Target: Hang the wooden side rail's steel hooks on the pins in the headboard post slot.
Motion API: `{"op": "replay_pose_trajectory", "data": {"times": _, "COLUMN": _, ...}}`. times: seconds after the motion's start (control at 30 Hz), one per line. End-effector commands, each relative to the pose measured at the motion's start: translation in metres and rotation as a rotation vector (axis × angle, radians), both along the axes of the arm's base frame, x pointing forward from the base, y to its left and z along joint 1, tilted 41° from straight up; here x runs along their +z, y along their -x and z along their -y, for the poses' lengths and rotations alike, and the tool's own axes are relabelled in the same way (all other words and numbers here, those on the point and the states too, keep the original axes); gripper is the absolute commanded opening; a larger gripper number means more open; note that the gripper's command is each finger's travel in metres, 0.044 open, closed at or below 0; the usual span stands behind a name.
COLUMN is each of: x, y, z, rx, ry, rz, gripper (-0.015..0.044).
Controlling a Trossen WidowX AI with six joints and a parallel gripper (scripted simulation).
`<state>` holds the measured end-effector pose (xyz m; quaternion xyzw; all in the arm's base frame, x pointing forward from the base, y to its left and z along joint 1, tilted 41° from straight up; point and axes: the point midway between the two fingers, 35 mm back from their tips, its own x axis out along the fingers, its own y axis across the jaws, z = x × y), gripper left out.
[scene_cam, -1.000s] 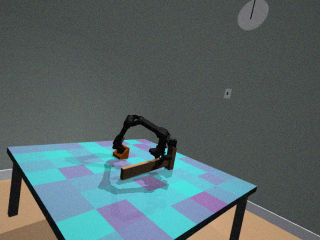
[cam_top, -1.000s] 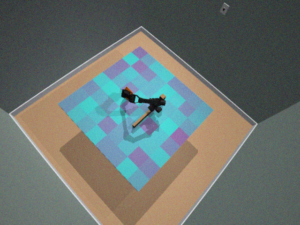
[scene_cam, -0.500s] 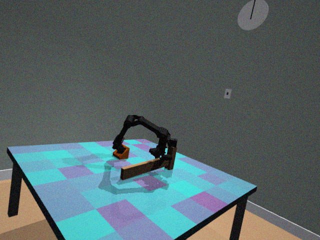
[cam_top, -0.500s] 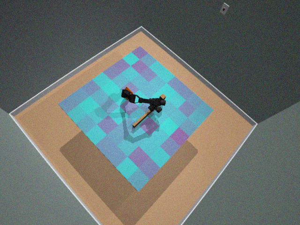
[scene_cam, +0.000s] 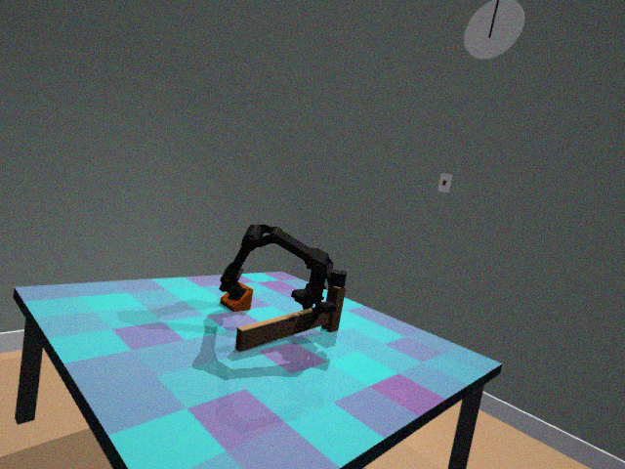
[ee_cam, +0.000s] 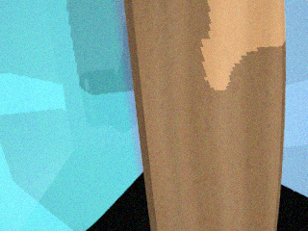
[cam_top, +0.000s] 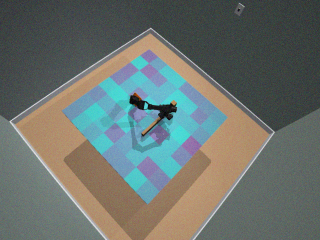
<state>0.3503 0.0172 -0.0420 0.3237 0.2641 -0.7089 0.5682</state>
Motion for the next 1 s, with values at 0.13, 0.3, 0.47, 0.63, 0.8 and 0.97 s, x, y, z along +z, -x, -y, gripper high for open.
{"op": "replay_pose_trajectory", "data": {"times": 0.13, "x": 0.0004, "y": -0.0024, "z": -0.0051, "rx": 0.008, "ry": -0.003, "rz": 0.011, "gripper": 0.0000}}
{"op": "replay_pose_trajectory", "data": {"times": 0.3, "x": 0.0005, "y": -0.0029, "z": -0.0055, "rx": 0.008, "ry": -0.003, "rz": 0.011, "gripper": 0.0000}}
{"op": "replay_pose_trajectory", "data": {"times": 0.47, "x": 0.0005, "y": -0.0034, "z": -0.0060, "rx": 0.008, "ry": -0.003, "rz": 0.012, "gripper": 0.0000}}
{"op": "replay_pose_trajectory", "data": {"times": 0.63, "x": 0.0006, "y": -0.0030, "z": -0.0069, "rx": 0.008, "ry": -0.003, "rz": 0.011, "gripper": 0.0000}}
{"op": "replay_pose_trajectory", "data": {"times": 0.8, "x": 0.0000, "y": -0.0025, "z": -0.0072, "rx": 0.008, "ry": -0.003, "rz": 0.011, "gripper": 0.0000}}
{"op": "replay_pose_trajectory", "data": {"times": 0.97, "x": -0.0007, "y": -0.0021, "z": -0.0073, "rx": 0.008, "ry": -0.003, "rz": 0.011, "gripper": 0.0000}}
